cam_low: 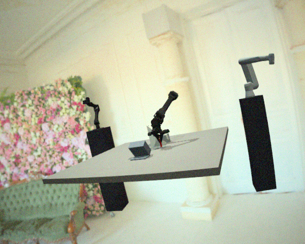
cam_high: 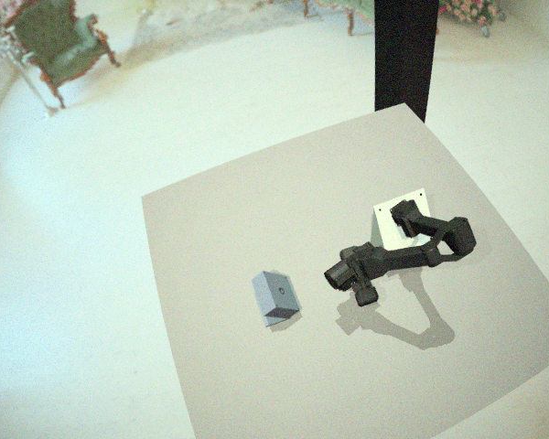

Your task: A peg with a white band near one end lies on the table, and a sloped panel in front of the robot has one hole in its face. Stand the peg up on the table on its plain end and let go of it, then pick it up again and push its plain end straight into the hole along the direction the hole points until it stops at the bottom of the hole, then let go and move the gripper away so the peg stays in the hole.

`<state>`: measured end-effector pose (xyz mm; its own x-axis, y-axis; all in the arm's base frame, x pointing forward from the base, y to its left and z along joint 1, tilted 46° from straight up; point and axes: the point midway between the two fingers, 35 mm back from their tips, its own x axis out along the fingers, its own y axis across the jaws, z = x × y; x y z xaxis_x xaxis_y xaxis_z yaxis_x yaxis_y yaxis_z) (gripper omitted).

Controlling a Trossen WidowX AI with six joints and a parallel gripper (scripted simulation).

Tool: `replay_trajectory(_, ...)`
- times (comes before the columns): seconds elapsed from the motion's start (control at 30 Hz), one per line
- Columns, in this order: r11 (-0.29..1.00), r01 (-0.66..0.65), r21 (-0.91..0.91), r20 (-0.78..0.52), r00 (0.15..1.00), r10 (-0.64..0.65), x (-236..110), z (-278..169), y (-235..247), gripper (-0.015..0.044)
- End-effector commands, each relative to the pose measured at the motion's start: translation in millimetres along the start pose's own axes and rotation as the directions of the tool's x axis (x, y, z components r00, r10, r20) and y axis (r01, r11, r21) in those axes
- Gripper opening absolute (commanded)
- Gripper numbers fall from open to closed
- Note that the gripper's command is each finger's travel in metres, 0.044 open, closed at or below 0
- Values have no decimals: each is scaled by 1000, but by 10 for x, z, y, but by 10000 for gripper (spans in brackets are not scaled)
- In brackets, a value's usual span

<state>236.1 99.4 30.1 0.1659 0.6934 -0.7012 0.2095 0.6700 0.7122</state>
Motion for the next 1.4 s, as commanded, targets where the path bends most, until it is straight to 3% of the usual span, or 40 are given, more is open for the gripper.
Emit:
replay_trajectory(0.0,1000,-5,-13,13,1000,5,-143,42,21,0)
replay_trajectory(0.6,1000,-6,-5,11,1000,6,-657,14,-82,0)
replay_trajectory(1.37,999,11,42,106,994,-15,-587,183,-242,0)
